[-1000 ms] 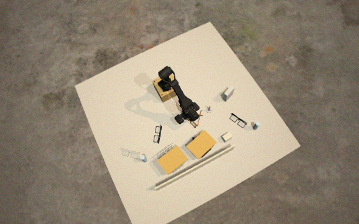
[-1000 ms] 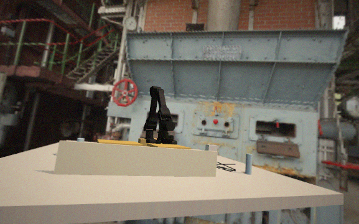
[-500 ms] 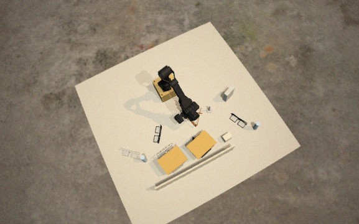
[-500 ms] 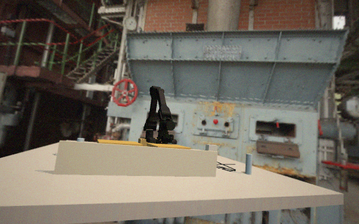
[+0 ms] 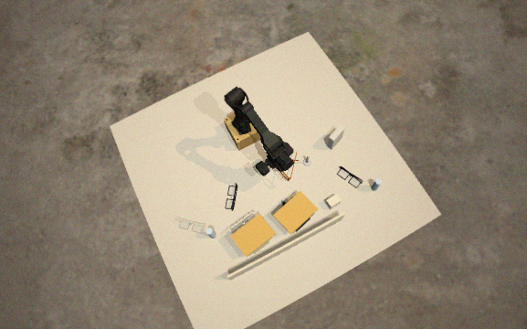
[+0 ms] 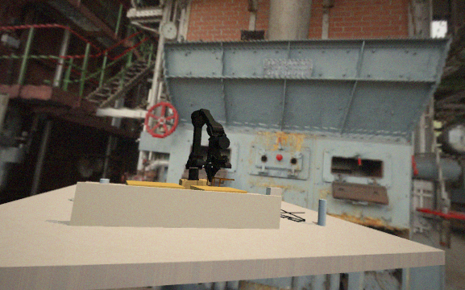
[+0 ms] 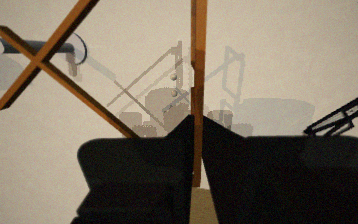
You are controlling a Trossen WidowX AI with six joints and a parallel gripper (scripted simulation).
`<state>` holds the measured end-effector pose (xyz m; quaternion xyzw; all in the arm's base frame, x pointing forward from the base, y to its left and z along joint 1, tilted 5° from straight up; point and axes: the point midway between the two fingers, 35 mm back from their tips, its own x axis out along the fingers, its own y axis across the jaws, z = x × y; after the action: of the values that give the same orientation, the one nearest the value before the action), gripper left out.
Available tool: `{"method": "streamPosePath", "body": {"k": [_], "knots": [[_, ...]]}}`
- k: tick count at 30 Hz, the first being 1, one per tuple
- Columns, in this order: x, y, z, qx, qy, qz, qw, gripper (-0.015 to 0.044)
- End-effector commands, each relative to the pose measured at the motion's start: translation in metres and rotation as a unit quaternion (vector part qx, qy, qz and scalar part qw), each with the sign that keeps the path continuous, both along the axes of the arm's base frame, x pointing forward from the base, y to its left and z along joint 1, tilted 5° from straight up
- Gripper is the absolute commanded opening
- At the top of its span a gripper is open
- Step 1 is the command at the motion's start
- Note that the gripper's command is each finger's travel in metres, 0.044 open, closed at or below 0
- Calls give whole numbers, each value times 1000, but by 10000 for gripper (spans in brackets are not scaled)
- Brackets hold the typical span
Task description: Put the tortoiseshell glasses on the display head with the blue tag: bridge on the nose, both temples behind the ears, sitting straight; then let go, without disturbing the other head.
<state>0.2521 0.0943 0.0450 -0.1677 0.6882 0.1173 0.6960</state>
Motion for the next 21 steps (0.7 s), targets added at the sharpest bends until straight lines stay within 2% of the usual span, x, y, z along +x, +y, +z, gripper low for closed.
{"method": "streamPosePath", "body": {"k": [1,7,21], "knots": [[0,0,8,0,-1,-3,1000,0],[-2,12,7,1,-1,-3,1000,0],[-24,77,3,4,0,-3,1000,0]]}}
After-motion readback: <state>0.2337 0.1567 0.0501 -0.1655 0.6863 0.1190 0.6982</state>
